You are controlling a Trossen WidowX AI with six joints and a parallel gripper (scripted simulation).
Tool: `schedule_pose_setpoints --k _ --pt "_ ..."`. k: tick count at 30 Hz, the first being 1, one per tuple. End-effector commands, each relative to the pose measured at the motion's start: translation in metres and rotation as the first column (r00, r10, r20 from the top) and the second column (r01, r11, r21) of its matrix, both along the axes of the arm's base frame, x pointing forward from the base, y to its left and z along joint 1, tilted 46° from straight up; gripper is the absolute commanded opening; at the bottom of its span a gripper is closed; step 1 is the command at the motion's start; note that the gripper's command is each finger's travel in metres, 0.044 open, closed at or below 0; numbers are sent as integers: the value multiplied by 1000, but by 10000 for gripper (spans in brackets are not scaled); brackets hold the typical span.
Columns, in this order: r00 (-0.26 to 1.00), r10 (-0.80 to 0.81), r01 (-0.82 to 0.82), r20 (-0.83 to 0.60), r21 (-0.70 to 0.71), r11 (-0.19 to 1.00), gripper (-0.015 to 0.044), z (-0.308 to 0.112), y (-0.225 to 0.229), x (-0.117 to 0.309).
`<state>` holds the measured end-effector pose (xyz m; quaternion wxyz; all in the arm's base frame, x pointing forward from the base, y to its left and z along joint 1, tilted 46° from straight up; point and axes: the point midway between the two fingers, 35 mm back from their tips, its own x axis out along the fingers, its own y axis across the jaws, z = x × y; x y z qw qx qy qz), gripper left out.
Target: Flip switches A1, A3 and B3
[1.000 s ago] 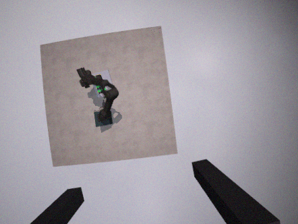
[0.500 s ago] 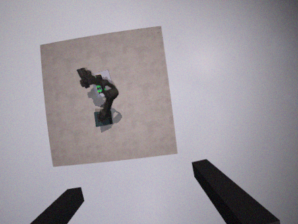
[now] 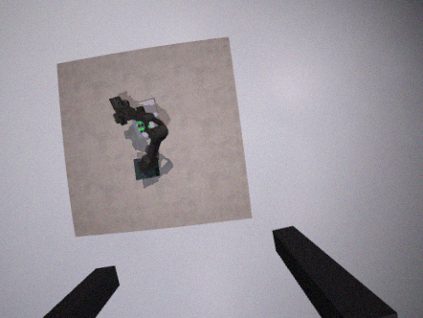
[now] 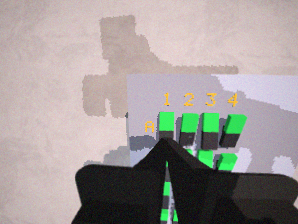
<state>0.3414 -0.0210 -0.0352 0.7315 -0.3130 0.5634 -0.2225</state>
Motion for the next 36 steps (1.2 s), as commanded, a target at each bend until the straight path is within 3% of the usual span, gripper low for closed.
schedule_pose_setpoints --k 1,36 --pt "1000 3 -3 -3 -4 1000 0 -1 -1 0" --pt "1000 3 -3 -3 -4 1000 0 -4 -4 1"
